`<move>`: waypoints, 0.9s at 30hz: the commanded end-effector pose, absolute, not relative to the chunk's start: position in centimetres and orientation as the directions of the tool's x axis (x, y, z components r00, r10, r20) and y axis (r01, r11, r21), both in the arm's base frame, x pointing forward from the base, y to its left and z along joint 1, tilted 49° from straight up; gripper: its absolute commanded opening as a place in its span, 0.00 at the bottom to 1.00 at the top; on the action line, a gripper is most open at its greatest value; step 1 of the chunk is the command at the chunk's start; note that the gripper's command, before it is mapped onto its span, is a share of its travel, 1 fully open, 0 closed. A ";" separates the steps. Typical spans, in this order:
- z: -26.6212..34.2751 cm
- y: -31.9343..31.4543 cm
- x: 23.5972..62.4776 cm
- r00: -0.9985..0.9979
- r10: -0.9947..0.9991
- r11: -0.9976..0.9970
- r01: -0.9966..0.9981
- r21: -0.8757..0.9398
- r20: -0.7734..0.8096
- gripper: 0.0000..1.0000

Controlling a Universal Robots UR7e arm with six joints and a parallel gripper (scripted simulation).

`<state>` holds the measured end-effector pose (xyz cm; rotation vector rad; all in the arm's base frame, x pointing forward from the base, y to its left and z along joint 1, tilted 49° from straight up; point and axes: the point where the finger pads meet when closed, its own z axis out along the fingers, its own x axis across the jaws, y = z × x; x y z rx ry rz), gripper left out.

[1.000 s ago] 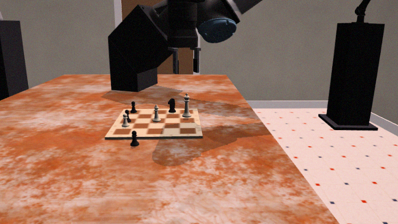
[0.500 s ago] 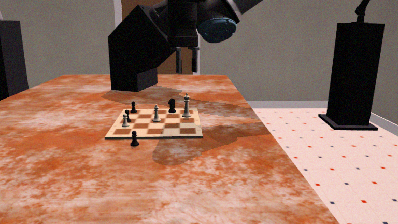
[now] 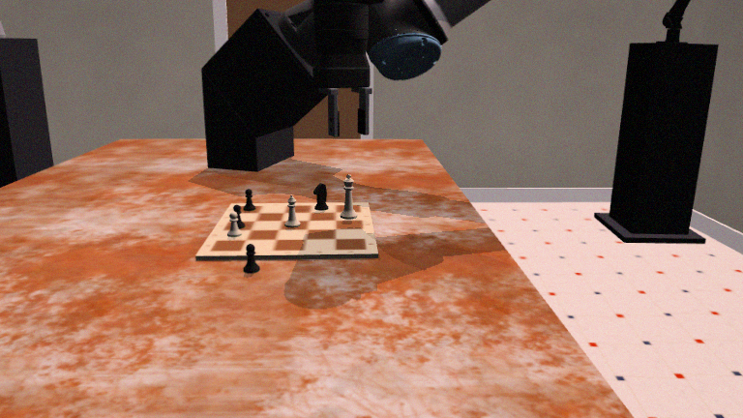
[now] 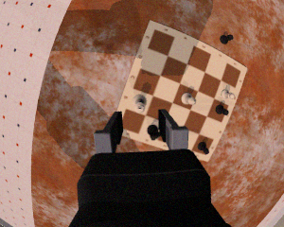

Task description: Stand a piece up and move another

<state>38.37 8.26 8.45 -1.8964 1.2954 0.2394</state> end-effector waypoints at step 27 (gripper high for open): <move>7.8 8.9 38.6 0.456 -0.695 -0.146 -0.847 -0.511 -0.557 0.79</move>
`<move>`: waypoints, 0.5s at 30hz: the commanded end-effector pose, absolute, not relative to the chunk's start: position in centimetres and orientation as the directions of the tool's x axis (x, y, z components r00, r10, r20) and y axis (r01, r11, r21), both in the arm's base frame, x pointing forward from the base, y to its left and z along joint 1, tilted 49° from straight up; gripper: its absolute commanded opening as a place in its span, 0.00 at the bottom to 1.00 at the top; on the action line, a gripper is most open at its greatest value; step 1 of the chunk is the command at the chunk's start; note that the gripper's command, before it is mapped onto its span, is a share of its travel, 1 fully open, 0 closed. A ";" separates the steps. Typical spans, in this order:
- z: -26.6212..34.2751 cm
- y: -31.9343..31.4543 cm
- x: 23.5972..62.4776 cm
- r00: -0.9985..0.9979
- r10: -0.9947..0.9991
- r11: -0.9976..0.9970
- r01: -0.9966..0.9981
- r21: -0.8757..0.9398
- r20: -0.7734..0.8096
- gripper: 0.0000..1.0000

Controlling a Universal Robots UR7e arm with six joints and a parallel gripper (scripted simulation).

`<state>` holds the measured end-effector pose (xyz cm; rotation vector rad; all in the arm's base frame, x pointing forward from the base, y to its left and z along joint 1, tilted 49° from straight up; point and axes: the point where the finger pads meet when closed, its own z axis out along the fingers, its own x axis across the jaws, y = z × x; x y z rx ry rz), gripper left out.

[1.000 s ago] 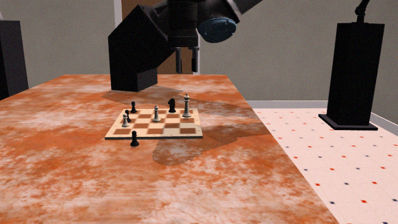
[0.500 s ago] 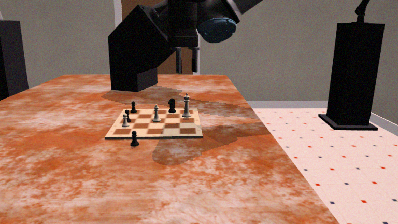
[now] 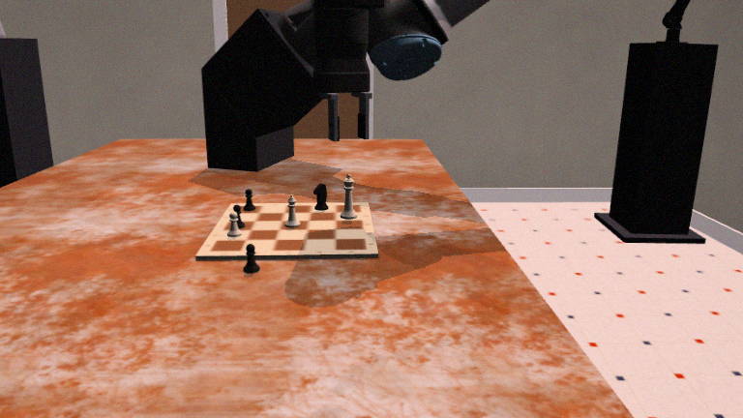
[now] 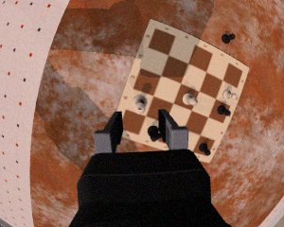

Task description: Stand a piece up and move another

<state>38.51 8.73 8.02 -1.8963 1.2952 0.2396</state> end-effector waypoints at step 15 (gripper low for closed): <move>6.4 10.4 39.2 0.456 -0.695 -0.146 -0.847 -0.511 -0.557 0.79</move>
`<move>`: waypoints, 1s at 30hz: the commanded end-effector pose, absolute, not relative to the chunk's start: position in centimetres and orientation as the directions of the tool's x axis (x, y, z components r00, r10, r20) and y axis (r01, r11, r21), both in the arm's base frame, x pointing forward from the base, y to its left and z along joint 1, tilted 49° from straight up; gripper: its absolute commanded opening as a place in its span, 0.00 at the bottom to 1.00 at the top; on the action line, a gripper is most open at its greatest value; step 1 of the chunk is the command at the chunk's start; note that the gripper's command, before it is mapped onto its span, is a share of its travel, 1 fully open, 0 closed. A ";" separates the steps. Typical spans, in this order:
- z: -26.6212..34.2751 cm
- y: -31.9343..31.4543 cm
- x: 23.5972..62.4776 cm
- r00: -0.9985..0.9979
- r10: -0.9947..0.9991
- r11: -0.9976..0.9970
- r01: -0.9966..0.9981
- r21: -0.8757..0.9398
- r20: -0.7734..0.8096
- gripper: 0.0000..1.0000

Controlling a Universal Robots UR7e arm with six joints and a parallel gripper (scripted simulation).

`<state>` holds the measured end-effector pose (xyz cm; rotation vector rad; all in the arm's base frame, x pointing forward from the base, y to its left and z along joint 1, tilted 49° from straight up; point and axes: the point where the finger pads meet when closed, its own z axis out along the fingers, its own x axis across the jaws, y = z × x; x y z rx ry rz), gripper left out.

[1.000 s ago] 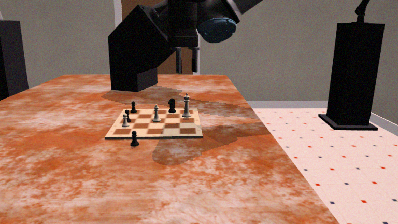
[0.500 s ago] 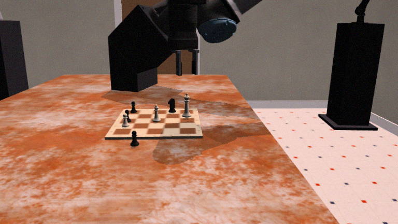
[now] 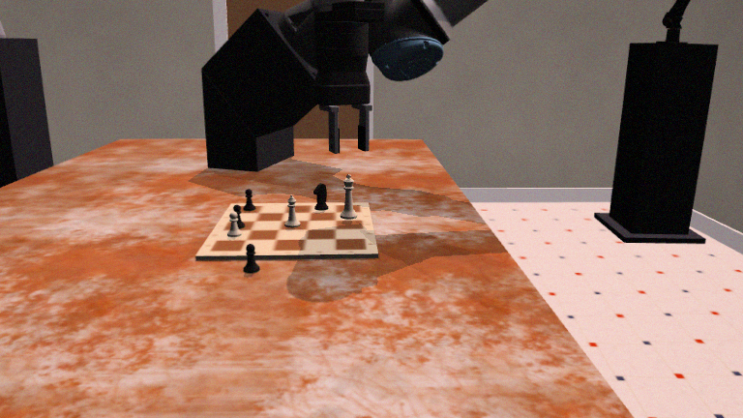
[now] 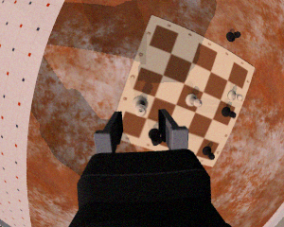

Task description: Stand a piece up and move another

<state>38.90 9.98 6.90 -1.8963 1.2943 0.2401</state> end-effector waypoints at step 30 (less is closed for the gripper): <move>5.2 11.8 39.7 0.456 -0.695 -0.146 -0.847 -0.511 -0.557 0.79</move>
